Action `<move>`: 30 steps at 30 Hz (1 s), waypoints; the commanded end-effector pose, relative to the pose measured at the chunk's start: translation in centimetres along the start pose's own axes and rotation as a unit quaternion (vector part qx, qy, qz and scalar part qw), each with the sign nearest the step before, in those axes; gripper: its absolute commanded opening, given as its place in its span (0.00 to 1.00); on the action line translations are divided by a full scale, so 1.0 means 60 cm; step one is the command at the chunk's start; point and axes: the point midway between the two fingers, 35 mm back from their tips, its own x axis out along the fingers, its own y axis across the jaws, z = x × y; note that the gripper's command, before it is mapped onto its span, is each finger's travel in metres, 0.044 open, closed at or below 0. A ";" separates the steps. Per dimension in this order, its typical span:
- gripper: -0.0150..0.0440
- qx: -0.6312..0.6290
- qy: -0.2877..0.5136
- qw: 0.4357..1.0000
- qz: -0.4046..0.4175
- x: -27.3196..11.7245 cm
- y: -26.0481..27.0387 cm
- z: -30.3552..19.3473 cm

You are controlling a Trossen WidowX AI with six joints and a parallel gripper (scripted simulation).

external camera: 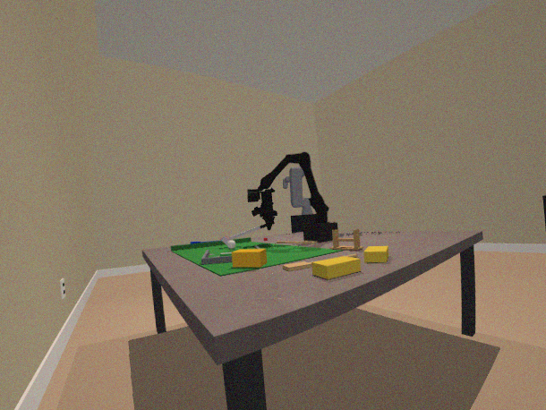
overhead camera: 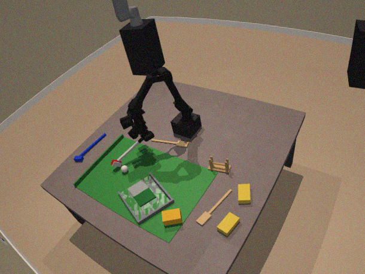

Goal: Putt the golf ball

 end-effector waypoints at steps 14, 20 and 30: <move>0.25 0.006 -0.001 1.000 -0.001 0.006 -0.048 -0.002; 0.25 0.005 -0.002 1.000 0.000 0.005 0.008 0.009; 0.25 0.002 -0.003 1.000 0.002 0.004 0.181 0.003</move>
